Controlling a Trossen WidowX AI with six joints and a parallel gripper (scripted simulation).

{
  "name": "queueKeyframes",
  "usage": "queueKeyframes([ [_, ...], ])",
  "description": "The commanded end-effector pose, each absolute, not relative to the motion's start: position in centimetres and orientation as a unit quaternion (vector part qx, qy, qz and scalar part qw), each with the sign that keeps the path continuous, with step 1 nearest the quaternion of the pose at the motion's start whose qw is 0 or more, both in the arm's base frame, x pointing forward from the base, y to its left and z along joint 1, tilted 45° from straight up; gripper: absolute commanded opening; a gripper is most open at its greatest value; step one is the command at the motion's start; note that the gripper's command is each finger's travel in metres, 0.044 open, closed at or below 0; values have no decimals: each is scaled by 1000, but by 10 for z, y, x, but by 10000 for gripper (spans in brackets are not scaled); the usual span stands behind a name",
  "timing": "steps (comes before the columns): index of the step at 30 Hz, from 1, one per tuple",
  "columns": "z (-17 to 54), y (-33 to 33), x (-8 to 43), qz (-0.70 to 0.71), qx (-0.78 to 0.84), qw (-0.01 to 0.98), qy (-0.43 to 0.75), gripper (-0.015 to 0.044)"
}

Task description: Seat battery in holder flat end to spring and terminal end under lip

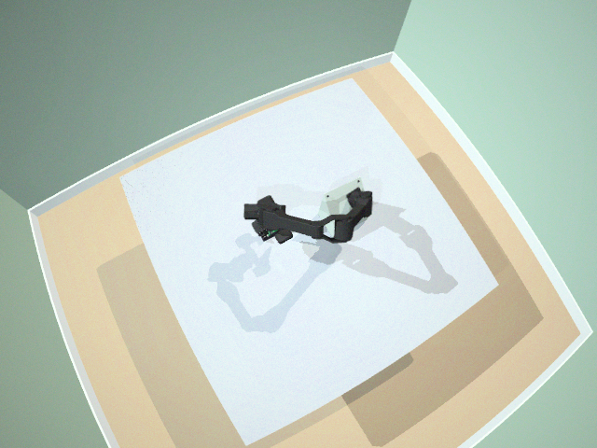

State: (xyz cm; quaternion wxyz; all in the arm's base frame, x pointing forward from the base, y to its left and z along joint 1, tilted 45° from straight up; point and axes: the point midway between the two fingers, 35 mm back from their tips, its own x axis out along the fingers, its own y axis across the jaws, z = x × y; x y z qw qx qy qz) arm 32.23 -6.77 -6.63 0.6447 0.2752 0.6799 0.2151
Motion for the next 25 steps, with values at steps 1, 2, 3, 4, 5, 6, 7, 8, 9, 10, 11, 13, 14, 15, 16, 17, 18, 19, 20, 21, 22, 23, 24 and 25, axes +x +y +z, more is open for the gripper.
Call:
queueKeyframes([
  [1, -43, -89, 324, 213, 267, 658, 672, 412],
  [2, -43, -89, 324, 213, 267, 658, 672, 439],
  [3, -44, -90, 323, 213, 267, 658, 672, 440],
  [4, -45, -91, 322, 213, 267, 657, 672, 440],
  [5, -45, -91, 322, 213, 267, 657, 672, 440],
  [6, -45, -91, 322, 213, 267, 657, 672, 440],
  [7, -45, -91, 322, 213, 267, 657, 672, 440],
  [8, -45, -91, 322, 213, 267, 657, 672, 440],
  [9, -45, -91, 322, 213, 267, 657, 672, 440],
  [10, -45, -91, 322, 213, 267, 657, 672, 440],
  [11, -45, -91, 322, 213, 267, 657, 672, 440],
  [13, -45, -91, 322, 213, 267, 657, 672, 440],
  [14, -45, -91, 322, 213, 267, 657, 672, 440],
  [15, -45, -91, 322, 213, 267, 657, 672, 440],
  [16, -45, -91, 322, 213, 267, 657, 672, 440],
  [17, -45, -91, 322, 213, 267, 657, 672, 440],
  [18, -45, -91, 322, 213, 267, 657, 672, 440],
  [19, -45, -91, 322, 213, 267, 657, 672, 440],
  [20, -45, -91, 322, 213, 267, 657, 672, 440],
  [21, -45, -91, 322, 213, 267, 657, 672, 440],
  [22, -45, -91, 322, 213, 267, 657, 672, 440],
  [23, -45, -91, 322, 213, 267, 657, 672, 440],
  [24, -45, -91, 322, 213, 267, 657, 672, 440],
  [25, -45, -91, 322, 213, 267, 657, 672, 440],
])
